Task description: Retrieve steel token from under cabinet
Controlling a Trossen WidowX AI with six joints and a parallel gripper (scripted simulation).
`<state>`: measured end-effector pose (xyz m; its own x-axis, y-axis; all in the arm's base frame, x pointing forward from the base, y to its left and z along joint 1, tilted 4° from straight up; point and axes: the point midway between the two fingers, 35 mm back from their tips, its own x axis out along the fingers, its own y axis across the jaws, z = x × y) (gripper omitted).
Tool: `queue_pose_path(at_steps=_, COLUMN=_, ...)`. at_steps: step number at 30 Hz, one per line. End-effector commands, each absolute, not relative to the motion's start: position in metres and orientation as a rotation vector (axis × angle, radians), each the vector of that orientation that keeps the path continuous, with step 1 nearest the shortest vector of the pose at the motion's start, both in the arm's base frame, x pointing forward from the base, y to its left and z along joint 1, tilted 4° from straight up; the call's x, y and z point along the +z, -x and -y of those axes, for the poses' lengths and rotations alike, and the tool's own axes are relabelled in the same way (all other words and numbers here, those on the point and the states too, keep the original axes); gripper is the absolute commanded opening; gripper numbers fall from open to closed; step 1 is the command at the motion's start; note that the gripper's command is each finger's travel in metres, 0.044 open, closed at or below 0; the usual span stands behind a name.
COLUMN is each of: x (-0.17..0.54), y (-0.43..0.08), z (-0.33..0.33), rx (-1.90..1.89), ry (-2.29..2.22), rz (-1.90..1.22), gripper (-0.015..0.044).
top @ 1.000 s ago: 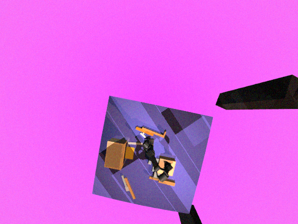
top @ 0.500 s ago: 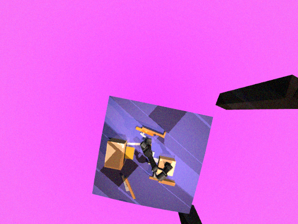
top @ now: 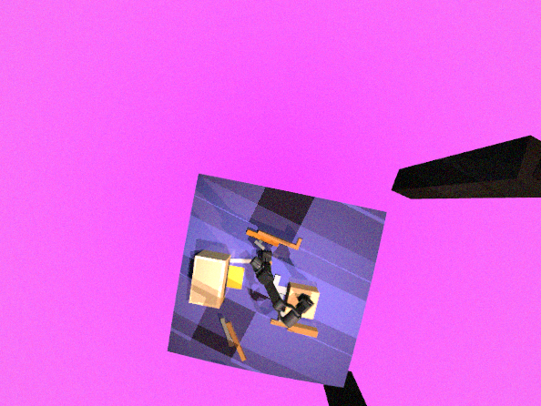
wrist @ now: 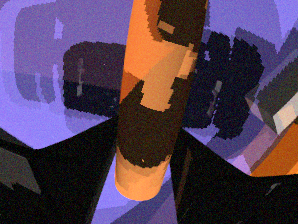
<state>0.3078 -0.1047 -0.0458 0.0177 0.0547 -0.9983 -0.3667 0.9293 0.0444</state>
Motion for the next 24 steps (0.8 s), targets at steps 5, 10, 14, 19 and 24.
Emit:
queue_pose_path(at_steps=5, x=-0.045, y=-0.32, z=0.101, rx=0.331, ry=0.255, rz=-1.52, gripper=0.0)
queue_pose_path(at_steps=10, x=-0.045, y=-0.326, z=0.099, rx=0.331, ry=0.255, rz=-1.52, gripper=0.0)
queue_pose_path(at_steps=14, x=-0.044, y=-0.331, z=0.097, rx=0.331, ry=0.255, rz=-1.519, gripper=0.0)
queue_pose_path(at_steps=19, x=-0.044, y=-0.337, z=0.094, rx=0.332, ry=0.255, rz=-1.519, gripper=0.0)
queue_pose_path(at_steps=24, x=-0.044, y=-0.342, z=0.092, rx=0.332, ry=0.255, rz=-1.518, gripper=0.0)
